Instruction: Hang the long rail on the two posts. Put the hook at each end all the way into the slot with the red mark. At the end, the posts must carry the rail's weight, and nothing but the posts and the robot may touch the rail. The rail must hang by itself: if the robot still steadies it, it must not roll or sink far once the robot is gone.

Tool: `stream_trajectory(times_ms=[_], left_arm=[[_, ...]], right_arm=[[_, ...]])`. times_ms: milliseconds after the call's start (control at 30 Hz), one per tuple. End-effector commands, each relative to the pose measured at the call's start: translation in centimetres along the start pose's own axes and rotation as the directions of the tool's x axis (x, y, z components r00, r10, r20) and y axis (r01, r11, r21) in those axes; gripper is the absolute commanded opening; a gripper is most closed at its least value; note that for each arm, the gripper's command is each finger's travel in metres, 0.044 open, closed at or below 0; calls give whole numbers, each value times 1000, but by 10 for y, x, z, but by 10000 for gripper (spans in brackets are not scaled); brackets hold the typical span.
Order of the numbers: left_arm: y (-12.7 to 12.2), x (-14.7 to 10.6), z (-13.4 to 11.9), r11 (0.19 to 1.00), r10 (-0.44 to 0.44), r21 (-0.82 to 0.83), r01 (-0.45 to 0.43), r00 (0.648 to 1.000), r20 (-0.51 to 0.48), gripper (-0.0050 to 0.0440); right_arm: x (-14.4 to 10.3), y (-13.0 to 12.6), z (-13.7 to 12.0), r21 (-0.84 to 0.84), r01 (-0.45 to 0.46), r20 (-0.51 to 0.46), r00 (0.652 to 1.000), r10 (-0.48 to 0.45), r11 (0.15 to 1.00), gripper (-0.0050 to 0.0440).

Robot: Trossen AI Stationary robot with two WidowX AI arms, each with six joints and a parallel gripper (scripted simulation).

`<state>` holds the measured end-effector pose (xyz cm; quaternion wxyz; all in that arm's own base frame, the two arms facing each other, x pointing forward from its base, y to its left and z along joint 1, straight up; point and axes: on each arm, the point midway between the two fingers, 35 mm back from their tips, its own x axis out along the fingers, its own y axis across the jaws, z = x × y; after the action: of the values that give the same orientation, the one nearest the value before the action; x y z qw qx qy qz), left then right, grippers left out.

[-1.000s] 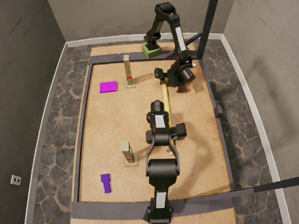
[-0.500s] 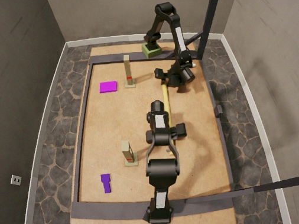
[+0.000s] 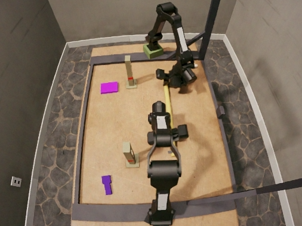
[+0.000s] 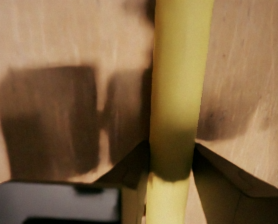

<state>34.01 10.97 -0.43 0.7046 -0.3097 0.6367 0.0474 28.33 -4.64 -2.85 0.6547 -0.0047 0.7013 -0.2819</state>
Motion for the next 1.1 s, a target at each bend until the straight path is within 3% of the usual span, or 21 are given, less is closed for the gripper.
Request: stream_trajectory(times_ms=[0,67,100,167,200,500,733,767,967,1067], left_arm=[[-3,-4,3,1000,-9,13,9,1000,14,-50],[-3,-4,3,1000,-9,13,9,1000,14,-50],[-3,-4,3,1000,-9,13,9,1000,14,24],[-3,-4,3,1000,-9,13,9,1000,14,24],[-3,-4,3,1000,-9,13,9,1000,14,48],[-3,-4,3,1000,-9,13,9,1000,14,264],[-3,-4,4,1000,-9,13,9,1000,14,269],[-1,-4,6,1000,-11,12,11,1000,10,293],[-4,-50,8,1000,-9,23,8,999,37,437],[-4,-69,7,1000,-8,23,7,999,37,440]], right_arm=[[0,0,1,5,4,5,1000,-4,1000,72],[0,0,2,5,4,4,1000,-4,1000,42],[-4,0,3,7,-4,14,1000,4,1000,18],[-4,0,3,7,-4,14,1000,4,1000,18],[-4,0,3,7,-4,14,1000,4,1000,0],[-4,0,3,7,-4,14,1000,4,1000,-4],[-4,0,3,7,-4,14,1000,4,1000,-20],[-4,0,3,7,-4,14,1000,4,1000,-27],[-4,0,3,7,-4,14,1000,4,1000,-50],[-4,0,3,7,-4,14,1000,4,1000,-50]])
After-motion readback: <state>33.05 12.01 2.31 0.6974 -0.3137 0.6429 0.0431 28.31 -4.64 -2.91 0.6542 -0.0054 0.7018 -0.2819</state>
